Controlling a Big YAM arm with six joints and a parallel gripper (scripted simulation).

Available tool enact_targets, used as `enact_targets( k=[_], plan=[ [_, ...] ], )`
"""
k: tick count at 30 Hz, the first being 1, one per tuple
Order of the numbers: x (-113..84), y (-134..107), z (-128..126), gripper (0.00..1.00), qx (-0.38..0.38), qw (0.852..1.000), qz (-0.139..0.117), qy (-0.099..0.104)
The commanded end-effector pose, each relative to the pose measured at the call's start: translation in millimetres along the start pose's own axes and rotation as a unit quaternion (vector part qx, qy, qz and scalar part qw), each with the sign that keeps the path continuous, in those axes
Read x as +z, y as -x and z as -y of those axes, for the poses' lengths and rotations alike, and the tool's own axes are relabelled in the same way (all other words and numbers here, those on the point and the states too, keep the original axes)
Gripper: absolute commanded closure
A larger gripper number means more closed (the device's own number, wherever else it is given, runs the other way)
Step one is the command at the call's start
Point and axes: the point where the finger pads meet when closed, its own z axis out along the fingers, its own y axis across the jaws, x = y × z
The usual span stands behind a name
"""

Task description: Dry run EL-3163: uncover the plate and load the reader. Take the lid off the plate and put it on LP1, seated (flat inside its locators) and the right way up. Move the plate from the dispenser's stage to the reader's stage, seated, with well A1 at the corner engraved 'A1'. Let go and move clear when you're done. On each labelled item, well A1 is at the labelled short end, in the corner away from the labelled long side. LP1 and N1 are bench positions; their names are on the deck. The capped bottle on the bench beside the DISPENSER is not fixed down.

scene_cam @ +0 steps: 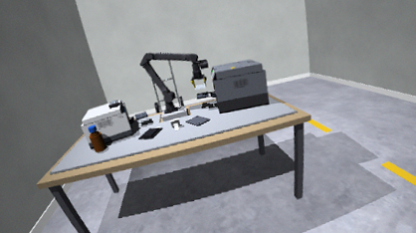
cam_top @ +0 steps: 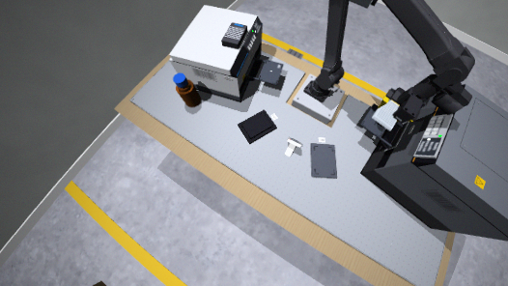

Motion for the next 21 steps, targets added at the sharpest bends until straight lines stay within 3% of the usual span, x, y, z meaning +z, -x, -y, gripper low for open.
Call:
enact_targets(
  k=[1,13,21],
  plan=[
    [2.2,-6,-8,0.14,-0.003,1.000,-0.001,0.002],
    [-10.1,3,-17,0.14,-0.001,1.000,0.001,0.021],
    [2.9,2,-11,0.14,0.007,1.000,-0.001,0.009]
  ],
)
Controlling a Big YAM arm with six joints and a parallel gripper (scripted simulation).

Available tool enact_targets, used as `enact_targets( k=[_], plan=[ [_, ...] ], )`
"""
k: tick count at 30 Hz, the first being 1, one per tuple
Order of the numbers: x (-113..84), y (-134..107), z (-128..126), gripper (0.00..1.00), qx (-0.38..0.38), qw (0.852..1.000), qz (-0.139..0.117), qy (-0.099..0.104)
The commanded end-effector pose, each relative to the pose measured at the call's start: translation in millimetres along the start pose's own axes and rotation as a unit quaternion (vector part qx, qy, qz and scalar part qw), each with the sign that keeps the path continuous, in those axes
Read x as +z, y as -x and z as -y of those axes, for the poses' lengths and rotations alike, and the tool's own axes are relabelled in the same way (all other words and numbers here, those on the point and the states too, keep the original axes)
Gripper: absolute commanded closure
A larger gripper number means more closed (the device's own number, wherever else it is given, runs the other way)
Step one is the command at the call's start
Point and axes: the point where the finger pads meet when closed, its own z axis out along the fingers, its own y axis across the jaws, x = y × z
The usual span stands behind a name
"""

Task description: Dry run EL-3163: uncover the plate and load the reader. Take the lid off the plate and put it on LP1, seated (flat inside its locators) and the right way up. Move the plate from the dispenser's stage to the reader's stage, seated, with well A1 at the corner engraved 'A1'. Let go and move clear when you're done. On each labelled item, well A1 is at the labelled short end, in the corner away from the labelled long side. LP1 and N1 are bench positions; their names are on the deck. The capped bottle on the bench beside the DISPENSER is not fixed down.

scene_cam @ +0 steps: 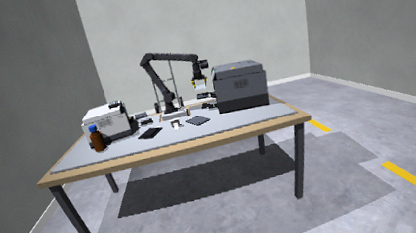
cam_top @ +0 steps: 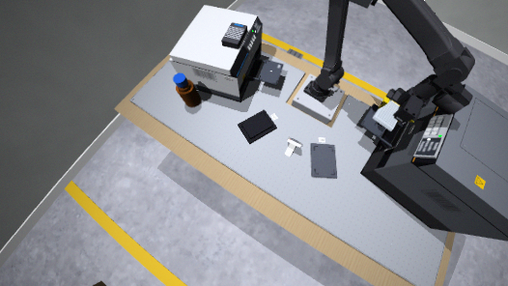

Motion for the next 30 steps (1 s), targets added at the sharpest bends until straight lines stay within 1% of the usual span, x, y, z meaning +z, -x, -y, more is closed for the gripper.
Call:
enact_targets(
  k=[1,7,11,14,18,24,30],
  plan=[
    [4.4,3,-6,0.14,0.011,1.000,-0.001,0.002],
    [14.0,-4,2,0.14,0.005,1.000,-0.003,-0.013],
    [16.8,-6,1,0.14,0.001,1.000,-0.003,-0.011],
    [7.7,-1,-5,0.14,0.008,1.000,-0.001,0.002],
    [0.5,3,-5,0.14,0.006,1.000,-0.001,0.004],
    [-9.7,3,-13,0.14,0.001,1.000,0.001,0.019],
    [-12.2,3,-15,0.14,0.000,1.000,0.002,0.023]
  ],
)
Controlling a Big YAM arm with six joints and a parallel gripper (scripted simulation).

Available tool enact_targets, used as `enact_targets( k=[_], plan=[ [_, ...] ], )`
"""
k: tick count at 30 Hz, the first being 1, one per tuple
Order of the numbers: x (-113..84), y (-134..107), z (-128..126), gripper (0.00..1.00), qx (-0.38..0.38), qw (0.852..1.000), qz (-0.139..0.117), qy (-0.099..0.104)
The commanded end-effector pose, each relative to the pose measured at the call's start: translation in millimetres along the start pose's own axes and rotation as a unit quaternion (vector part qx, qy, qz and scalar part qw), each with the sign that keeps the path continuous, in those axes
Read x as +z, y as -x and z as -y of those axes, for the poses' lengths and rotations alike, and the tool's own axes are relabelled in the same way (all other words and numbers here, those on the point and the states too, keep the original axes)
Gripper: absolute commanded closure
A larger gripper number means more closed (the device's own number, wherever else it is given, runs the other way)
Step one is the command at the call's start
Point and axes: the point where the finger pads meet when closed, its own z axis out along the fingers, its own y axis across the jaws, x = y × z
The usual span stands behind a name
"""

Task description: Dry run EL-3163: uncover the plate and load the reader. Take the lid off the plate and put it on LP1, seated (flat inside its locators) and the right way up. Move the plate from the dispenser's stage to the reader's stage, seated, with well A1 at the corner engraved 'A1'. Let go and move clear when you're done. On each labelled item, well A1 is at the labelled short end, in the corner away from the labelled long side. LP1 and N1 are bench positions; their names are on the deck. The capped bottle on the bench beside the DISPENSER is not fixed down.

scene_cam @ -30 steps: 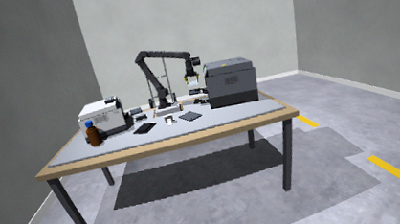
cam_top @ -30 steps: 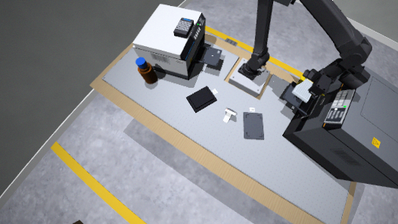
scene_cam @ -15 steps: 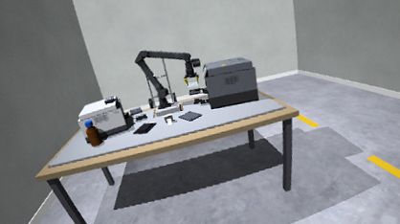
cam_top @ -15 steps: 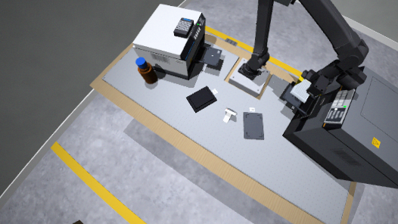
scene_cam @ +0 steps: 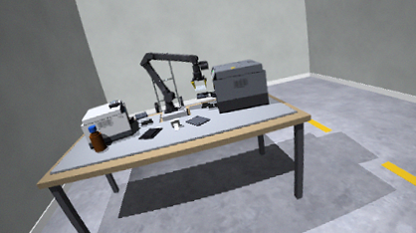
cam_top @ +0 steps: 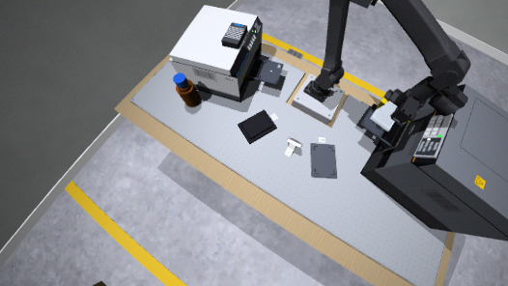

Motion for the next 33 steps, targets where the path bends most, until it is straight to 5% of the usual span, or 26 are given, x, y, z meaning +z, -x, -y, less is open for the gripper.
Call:
enact_targets(
  k=[1,17,33],
  plan=[
    [-23.1,3,-19,0.14,-0.002,0.999,0.003,0.034],
    [-27.4,-1,-27,0.14,-0.010,0.999,0.005,0.049],
    [4.2,1,-2,0.14,0.010,1.000,0.000,-0.005]
  ],
)
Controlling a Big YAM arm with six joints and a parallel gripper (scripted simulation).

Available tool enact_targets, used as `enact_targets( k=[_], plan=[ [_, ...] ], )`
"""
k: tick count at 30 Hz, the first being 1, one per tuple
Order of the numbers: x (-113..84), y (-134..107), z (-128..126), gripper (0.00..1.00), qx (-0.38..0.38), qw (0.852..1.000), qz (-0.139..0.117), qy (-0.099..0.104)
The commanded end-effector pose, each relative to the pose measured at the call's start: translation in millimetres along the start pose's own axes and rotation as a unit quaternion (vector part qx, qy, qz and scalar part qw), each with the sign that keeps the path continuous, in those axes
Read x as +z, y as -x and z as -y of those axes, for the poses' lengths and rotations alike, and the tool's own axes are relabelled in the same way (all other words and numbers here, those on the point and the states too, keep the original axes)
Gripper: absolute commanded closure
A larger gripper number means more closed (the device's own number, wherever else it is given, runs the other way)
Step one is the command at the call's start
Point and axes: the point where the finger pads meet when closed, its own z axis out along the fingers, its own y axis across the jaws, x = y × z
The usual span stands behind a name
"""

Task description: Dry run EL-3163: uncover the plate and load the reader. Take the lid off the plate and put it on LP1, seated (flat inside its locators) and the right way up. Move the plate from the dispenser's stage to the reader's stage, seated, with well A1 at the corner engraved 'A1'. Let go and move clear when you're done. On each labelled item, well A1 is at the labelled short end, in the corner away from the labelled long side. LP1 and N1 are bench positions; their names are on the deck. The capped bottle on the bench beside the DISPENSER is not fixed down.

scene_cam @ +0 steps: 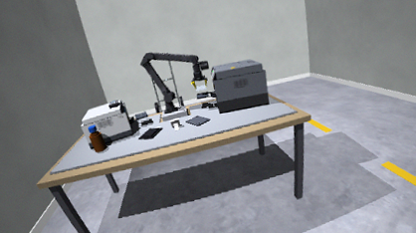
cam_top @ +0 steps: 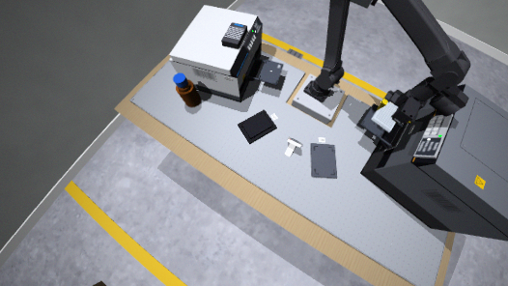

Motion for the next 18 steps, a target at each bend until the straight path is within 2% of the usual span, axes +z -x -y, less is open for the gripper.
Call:
enact_targets(
  k=[1,7,11,18],
  plan=[
    [3.2,2,5,0.14,0.008,1.000,-0.001,-0.012],
    [6.0,1,6,0.14,0.001,1.000,0.000,-0.001],
    [-1.1,-2,-3,0.14,-0.006,1.000,0.002,0.012],
    [-8.6,-1,-10,0.14,-0.005,1.000,0.003,0.022]
  ],
)
